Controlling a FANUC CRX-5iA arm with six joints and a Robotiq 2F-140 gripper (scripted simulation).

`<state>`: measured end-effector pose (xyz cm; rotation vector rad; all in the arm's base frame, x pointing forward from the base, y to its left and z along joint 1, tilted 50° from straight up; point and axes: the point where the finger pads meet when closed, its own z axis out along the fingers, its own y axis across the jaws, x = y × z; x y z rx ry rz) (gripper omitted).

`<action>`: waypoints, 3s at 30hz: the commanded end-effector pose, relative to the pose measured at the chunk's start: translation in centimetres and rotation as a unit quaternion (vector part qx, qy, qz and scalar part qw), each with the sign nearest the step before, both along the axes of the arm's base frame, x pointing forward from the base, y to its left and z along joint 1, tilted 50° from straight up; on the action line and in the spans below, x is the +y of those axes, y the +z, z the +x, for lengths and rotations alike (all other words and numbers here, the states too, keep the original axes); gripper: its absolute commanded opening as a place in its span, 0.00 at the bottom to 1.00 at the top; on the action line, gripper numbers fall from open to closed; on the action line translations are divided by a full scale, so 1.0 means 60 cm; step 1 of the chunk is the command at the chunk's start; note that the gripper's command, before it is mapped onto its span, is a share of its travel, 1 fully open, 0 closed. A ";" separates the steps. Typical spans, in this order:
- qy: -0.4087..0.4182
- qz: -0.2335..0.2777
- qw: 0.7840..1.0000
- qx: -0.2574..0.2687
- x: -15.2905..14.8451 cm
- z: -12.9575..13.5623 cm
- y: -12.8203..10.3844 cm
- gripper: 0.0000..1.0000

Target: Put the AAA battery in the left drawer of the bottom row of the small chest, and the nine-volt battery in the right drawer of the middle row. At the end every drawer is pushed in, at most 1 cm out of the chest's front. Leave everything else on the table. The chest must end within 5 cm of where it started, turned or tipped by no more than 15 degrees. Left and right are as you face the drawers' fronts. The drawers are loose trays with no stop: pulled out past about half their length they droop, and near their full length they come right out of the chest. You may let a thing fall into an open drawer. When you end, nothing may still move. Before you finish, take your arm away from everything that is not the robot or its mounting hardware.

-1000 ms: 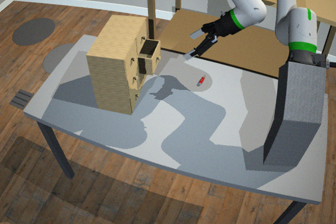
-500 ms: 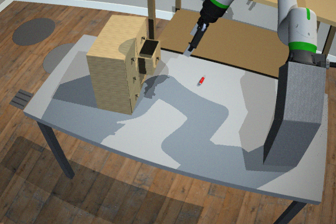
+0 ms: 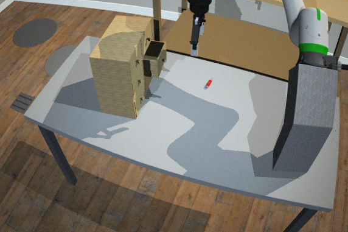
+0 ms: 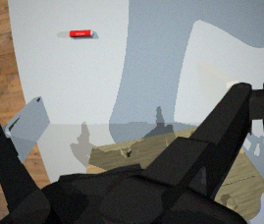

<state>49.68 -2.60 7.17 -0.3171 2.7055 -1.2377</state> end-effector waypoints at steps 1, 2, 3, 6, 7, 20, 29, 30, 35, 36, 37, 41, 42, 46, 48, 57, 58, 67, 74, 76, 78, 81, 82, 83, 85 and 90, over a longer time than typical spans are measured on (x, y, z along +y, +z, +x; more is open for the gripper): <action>-0.005 -0.001 1.000 0.005 0.001 0.000 0.001 1.00; -0.006 -0.002 1.000 0.005 0.001 0.000 0.001 1.00; -0.006 -0.002 1.000 0.005 0.001 0.000 0.001 1.00; -0.006 -0.002 1.000 0.005 0.001 0.000 0.001 1.00; -0.006 -0.002 1.000 0.005 0.001 0.000 0.001 1.00; -0.005 -0.002 1.000 0.005 0.000 0.001 0.001 1.00; 0.067 -0.030 0.997 -0.038 -0.014 0.071 0.013 1.00; 0.089 -0.037 0.994 -0.050 -0.015 0.091 0.018 1.00; 0.215 -0.070 0.969 -0.099 0.006 0.191 0.044 1.00; 0.256 -0.078 0.957 -0.111 0.021 0.218 0.052 1.00; 0.256 -0.078 0.957 -0.111 0.021 0.218 0.052 1.00; 0.348 -0.092 0.924 -0.128 0.067 0.268 0.065 1.00; 0.388 -0.096 0.907 -0.130 0.099 0.288 0.069 1.00; 0.485 -0.102 0.859 -0.128 0.175 0.313 0.067 1.00; 0.533 -0.104 0.831 -0.122 0.218 0.315 0.060 1.00; 0.718 -0.100 0.687 -0.053 0.374 0.242 -0.015 1.00; 0.731 -0.099 0.674 -0.048 0.374 0.242 -0.015 1.00; 0.855 -0.090 0.504 0.085 0.413 0.074 -0.134 1.00; 0.900 -0.085 0.378 0.199 0.373 -0.014 -0.183 1.00; 0.904 -0.088 0.353 0.223 0.341 -0.052 -0.200 1.00; 0.908 -0.091 0.322 0.253 0.303 -0.086 -0.211 1.00; 0.908 -0.095 0.279 0.299 0.262 -0.114 -0.215 1.00; 0.906 -0.094 0.267 0.314 0.262 -0.114 -0.215 1.00; 0.905 -0.099 0.251 0.329 0.218 -0.136 -0.214 1.00; 0.899 -0.098 0.229 0.360 0.218 -0.136 -0.214 1.00; 0.878 -0.109 0.172 0.434 0.134 -0.164 -0.196 1.00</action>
